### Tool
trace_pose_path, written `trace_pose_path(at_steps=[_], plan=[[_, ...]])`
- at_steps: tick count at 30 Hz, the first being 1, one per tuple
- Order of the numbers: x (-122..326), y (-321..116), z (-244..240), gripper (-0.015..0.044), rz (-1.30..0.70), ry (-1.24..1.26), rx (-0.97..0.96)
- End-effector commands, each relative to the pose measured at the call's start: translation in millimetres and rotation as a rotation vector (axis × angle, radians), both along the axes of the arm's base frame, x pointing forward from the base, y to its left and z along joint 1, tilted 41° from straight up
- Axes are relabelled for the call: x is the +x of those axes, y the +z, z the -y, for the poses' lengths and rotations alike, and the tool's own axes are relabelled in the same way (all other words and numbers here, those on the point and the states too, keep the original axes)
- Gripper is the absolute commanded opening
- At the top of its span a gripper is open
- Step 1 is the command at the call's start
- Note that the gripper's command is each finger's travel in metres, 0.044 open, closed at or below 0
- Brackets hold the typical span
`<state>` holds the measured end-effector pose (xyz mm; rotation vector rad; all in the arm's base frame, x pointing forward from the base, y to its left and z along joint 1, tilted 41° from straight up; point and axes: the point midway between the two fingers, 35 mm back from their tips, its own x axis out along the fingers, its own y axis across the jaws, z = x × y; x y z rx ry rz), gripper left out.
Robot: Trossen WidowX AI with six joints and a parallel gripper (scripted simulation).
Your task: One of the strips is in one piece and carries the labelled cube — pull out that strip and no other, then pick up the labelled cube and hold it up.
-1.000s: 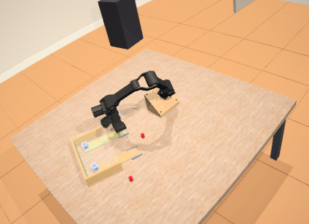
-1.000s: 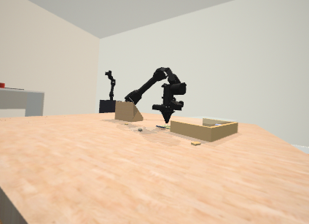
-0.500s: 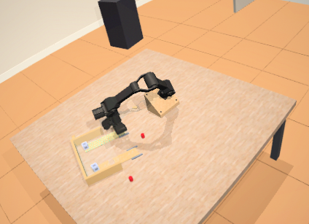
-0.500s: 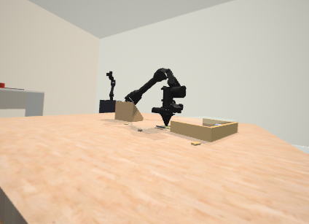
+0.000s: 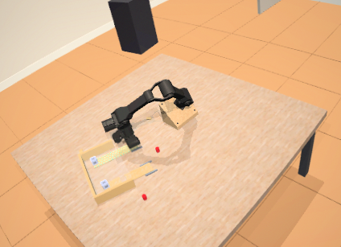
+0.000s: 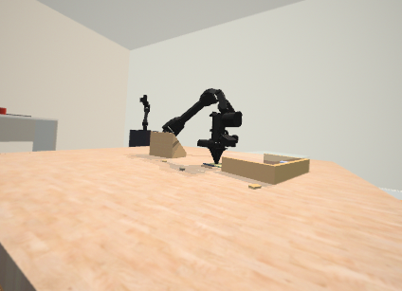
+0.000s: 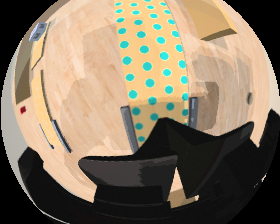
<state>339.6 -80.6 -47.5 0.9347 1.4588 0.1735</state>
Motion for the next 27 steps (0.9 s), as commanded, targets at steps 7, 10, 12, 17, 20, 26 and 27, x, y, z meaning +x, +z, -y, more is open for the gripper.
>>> trace_pose_path(at_steps=[7, 10, 12, 17, 20, 26, 27], plan=[[0.7, -0.8, -1.1, 0.0, 0.0, -0.004, 0.003], [0.7, -1.0, -1.3, 0.0, 0.0, -0.004, 0.003], [0.8, -1.1, -1.4, 0.0, 0.0, -0.004, 0.003], [1.0, -1.6, -1.7, 0.0, 0.0, -0.004, 0.003], [1.1, -1.8, -1.8, 0.0, 0.0, -0.004, 0.003], [-2.0, -1.6, -3.3, 0.0, -0.001, -0.004, 0.004], [-3.4, -1.4, -3.9, 0.0, -0.001, -0.004, 0.004]])
